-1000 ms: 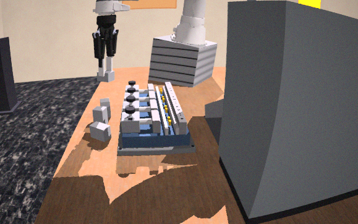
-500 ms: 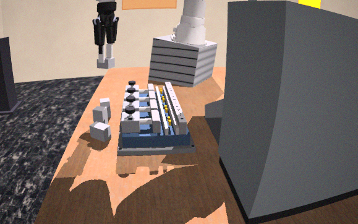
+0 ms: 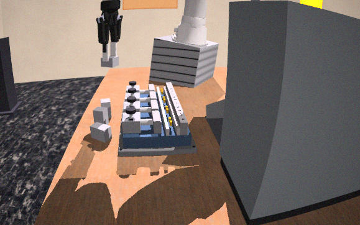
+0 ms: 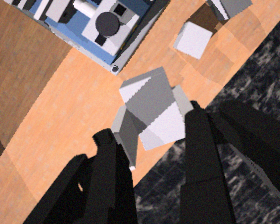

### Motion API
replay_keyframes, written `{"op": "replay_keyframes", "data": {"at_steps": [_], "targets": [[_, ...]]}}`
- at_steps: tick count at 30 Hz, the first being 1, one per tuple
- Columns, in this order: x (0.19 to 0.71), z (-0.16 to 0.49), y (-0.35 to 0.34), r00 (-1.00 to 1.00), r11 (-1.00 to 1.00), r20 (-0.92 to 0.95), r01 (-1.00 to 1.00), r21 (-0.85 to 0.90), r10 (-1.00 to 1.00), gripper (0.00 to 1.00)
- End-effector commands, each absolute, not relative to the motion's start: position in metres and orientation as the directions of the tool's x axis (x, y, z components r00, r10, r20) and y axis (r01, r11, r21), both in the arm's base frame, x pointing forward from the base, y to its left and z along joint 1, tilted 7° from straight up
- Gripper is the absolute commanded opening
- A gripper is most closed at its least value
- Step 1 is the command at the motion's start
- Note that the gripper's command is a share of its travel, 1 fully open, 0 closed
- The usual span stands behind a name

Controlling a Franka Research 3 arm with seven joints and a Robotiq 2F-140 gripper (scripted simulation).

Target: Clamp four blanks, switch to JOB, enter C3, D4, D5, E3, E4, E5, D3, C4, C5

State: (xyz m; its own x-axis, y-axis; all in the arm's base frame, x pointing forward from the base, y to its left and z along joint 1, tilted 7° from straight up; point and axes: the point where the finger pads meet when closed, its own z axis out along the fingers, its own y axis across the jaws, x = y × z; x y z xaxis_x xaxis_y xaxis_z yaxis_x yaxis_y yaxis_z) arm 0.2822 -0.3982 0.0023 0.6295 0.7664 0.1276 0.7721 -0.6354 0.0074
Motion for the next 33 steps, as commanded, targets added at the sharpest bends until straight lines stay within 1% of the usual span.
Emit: {"op": "replay_keyframes", "data": {"at_steps": [1,6,9,11,19,26,28,29,33], "targets": [[0.297,0.012,-0.382,0.721,-0.728,0.133,0.685,0.007,0.680,0.00],[0.320,0.025,-0.337,0.849,-0.856,0.140,0.517,-0.015,0.510,0.00],[0.331,0.029,-0.304,0.873,-0.880,0.143,0.474,-0.035,0.465,0.00],[0.331,0.029,-0.304,0.873,-0.880,0.143,0.474,-0.035,0.465,0.00],[0.336,0.025,-0.231,0.945,-0.944,0.123,0.317,-0.097,0.304,0.00],[0.334,0.022,-0.214,0.984,-0.980,0.091,0.162,-0.119,0.152,0.00],[0.334,0.022,-0.214,0.984,-0.980,0.091,0.162,-0.119,0.152,0.00],[0.334,0.022,-0.214,0.993,-0.989,0.083,0.088,-0.117,0.079,0.00],[0.334,0.022,-0.214,0.996,-0.994,0.075,-0.032,-0.108,-0.040,0.00]]}}
